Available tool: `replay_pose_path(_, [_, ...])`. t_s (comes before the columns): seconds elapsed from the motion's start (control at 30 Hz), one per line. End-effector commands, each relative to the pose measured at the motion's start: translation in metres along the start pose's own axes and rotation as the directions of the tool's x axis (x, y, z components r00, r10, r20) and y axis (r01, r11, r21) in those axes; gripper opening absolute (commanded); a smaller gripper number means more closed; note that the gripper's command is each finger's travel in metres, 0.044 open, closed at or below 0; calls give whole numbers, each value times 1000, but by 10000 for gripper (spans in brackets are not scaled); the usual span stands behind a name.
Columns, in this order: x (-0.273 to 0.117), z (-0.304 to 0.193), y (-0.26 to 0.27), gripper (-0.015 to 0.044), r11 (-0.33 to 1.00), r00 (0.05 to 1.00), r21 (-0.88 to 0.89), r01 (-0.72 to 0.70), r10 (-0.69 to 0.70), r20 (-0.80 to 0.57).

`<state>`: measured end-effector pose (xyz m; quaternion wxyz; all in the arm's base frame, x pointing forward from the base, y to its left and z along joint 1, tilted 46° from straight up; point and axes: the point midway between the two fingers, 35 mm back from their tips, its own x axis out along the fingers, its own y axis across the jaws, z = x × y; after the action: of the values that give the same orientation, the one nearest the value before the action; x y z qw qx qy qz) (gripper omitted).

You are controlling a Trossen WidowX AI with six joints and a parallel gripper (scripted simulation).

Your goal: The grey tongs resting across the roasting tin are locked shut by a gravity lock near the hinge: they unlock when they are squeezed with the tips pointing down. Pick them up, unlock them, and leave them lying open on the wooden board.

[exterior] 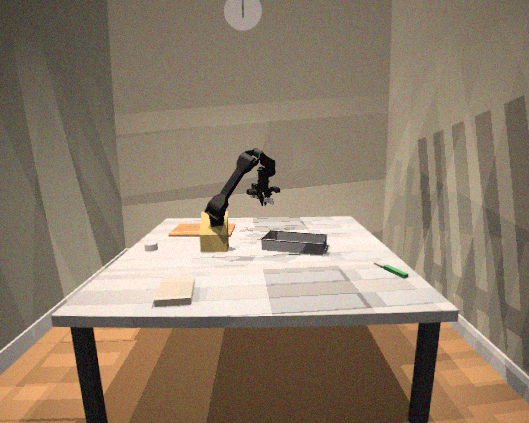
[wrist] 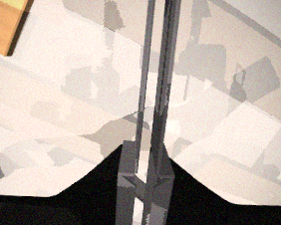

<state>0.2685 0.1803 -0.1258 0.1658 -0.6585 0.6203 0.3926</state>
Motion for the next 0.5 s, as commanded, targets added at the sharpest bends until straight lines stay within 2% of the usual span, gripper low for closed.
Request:
replay_pose_path(0.0, [3,32,12,-150,996,1000,-94,0,0,-1])
replay_pose_path(0.13, [9,56,24,-150,986,1000,-168,-8,6,-12])
replay_pose_path(0.47, [2,77,43,-150,971,1000,-240,1,-1,1])
